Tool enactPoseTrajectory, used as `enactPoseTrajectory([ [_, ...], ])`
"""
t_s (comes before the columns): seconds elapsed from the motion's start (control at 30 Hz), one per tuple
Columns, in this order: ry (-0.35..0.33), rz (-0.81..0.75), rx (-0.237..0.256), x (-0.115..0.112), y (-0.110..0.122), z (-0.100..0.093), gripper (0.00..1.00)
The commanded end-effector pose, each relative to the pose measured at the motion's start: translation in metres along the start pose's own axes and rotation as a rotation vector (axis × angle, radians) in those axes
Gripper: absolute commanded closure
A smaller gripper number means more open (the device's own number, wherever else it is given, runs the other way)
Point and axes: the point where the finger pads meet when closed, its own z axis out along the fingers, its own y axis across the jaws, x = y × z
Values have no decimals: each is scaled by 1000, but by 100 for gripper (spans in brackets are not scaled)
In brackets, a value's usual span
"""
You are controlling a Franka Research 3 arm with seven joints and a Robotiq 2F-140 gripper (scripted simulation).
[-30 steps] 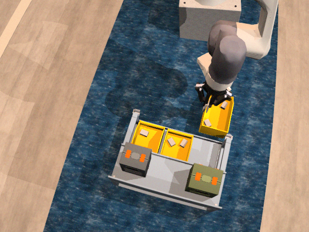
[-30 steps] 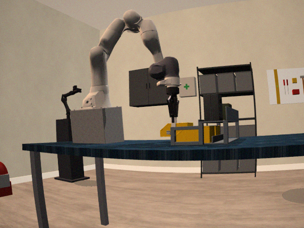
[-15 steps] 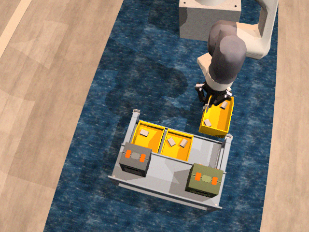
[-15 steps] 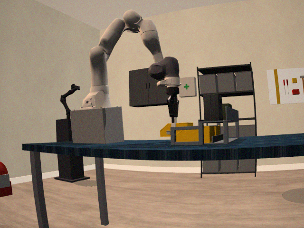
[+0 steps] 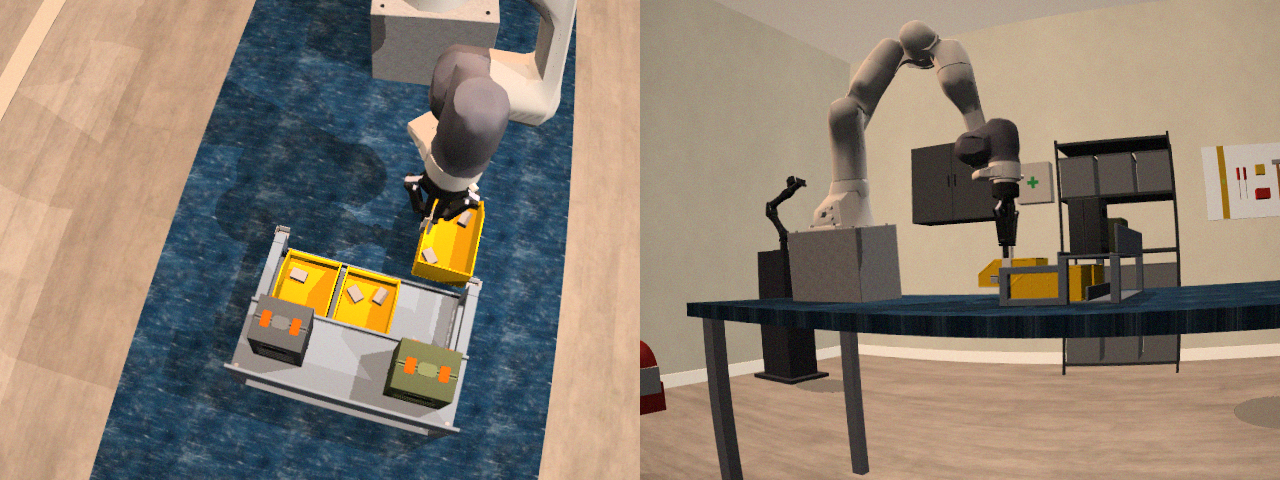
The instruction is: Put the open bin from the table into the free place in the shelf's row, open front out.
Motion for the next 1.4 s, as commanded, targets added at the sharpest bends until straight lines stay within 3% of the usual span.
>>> enactPoseTrajectory([
  [0.0, 15, -7, 2, 0, -2, -1, 100],
  [0.87, 197, -6, 1, -9, -4, -9, 100],
  [1.37, 230, -6, 1, -11, -4, -11, 100],
])
